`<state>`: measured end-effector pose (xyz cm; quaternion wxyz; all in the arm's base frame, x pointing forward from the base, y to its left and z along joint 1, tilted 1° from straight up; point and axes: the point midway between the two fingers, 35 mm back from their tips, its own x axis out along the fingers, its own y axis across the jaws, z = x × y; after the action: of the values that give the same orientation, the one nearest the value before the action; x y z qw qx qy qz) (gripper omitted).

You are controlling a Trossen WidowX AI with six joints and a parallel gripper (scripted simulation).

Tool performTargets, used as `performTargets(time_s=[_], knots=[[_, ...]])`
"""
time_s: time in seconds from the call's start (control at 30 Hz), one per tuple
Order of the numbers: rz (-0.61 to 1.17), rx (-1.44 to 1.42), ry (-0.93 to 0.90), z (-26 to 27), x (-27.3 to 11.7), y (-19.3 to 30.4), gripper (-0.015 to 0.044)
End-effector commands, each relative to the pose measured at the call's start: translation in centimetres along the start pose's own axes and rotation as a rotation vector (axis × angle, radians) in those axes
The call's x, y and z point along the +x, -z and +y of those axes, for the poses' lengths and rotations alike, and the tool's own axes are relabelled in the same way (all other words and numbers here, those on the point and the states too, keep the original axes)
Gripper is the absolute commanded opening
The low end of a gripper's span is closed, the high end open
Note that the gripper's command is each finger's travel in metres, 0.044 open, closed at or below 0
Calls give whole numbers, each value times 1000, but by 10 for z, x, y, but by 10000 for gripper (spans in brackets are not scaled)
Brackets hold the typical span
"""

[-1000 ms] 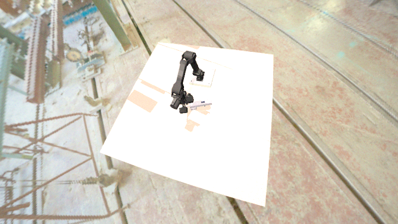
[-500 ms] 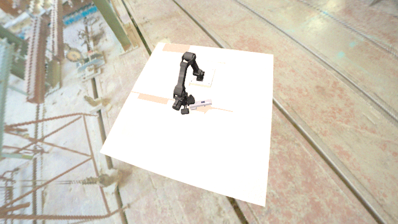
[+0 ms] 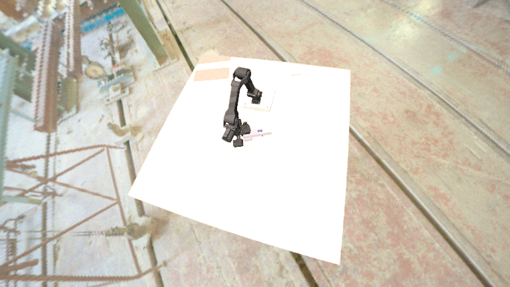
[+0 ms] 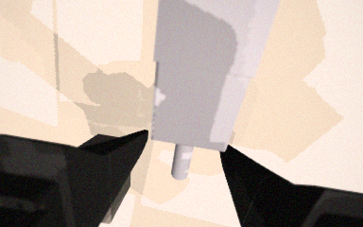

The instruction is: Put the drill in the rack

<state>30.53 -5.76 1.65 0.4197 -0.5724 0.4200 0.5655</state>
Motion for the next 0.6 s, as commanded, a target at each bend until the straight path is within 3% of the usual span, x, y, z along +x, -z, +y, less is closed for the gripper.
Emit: performTargets(time_s=[0.0,0.3,0.57], knots=[[0,0,1,0,0,0,256],[0,0,1,0,0,0,20],[0,3,-1,0,0,2,0]])
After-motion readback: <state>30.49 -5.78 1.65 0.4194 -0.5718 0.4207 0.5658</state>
